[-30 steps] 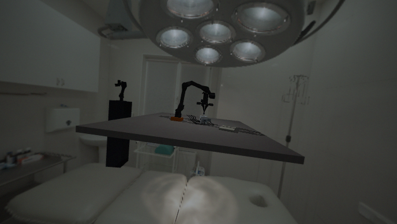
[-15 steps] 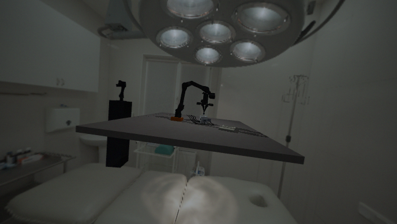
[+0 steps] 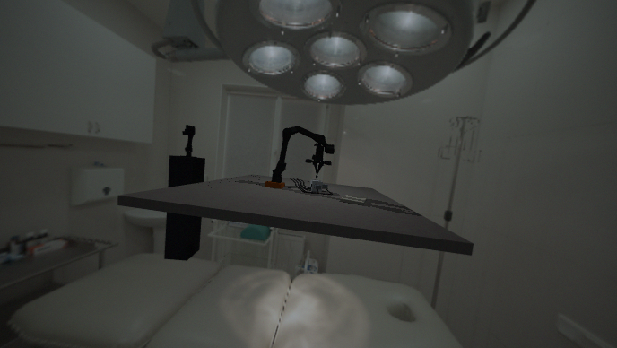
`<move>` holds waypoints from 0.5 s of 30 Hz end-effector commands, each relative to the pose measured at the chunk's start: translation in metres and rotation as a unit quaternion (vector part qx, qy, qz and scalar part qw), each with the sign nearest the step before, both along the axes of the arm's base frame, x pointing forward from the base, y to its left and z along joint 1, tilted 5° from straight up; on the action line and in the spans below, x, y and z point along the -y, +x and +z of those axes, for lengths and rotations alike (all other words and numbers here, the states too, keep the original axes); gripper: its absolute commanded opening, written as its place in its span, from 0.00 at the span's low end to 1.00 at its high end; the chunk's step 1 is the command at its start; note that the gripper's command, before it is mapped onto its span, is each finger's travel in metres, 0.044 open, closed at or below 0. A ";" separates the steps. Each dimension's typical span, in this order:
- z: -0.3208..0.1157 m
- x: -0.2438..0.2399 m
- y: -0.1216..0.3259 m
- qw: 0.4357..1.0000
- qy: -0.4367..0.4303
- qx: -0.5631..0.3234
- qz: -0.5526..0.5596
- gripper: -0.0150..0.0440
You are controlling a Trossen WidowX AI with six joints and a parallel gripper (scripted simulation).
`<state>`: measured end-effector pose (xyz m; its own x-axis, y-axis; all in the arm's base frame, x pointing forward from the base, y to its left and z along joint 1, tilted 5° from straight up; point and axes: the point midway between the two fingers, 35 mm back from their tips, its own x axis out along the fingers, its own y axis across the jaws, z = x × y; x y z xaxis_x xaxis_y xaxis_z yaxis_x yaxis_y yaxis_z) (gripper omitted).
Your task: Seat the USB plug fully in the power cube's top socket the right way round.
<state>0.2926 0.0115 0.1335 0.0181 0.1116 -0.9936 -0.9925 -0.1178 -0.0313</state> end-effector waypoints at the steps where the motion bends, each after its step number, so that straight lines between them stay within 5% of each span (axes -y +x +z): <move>1: -0.001 -0.001 0.000 1.000 0.003 0.000 -0.003 0.25; 15: -0.002 -0.002 0.000 1.000 0.006 0.000 -0.006 0.25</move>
<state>0.2922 0.0126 0.1318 0.0177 0.1180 -0.9929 -0.9934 -0.1105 -0.0309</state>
